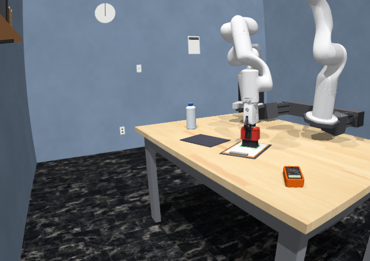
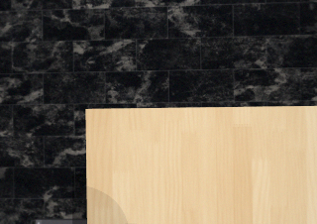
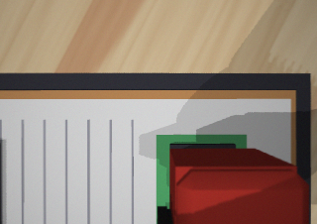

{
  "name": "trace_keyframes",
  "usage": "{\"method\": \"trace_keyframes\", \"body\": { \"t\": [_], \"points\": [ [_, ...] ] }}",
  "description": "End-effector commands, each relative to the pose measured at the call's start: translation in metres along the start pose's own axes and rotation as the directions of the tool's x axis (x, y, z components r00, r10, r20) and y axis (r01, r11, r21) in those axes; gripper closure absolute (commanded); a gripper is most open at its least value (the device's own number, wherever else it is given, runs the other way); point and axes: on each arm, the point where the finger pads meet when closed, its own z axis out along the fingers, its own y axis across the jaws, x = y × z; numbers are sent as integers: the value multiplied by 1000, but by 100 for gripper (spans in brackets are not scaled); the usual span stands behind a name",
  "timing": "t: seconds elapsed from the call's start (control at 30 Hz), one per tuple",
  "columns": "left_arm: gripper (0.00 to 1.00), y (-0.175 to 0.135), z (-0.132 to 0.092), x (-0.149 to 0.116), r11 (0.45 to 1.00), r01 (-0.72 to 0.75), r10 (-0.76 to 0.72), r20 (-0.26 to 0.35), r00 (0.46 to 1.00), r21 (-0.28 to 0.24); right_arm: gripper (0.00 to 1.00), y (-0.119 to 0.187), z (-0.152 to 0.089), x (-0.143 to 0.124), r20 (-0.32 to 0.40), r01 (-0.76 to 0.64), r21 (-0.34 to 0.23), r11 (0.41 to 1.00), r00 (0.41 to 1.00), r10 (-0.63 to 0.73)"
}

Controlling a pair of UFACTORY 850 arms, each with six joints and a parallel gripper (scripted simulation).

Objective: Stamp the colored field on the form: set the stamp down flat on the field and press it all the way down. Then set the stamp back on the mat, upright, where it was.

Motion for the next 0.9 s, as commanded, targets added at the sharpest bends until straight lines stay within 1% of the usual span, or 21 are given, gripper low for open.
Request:
{"method": "trace_keyframes", "body": {
  "t": [0.0,0.43,0.53,0.6,0.73,0.87],
  "points": [
    [0,0,-1,0,1000,0,0,-2,1000,0,68,-1,-3,-1,1,0,3,1000,1000,0],
    [0,0,-1,0,1000,0,0,-2,1000,0,68,-1,-3,-1,1,0,3,1000,1000,0],
    [0,0,-1,0,1000,0,0,-2,1000,0,68,-1,-15,0,1,0,3,1000,1000,0],
    [0,0,-1,0,1000,0,0,-2,1000,0,68,-1,-15,0,1,0,3,1000,1000,0],
    [0,0,-1,0,1000,0,0,-2,1000,0,68,-1,-39,0,1,0,3,1000,1000,0],
    [0,0,-1,0,1000,0,0,-2,1000,0,68,-1,-41,0,1,0,3,1000,1000,0]
  ]
}}
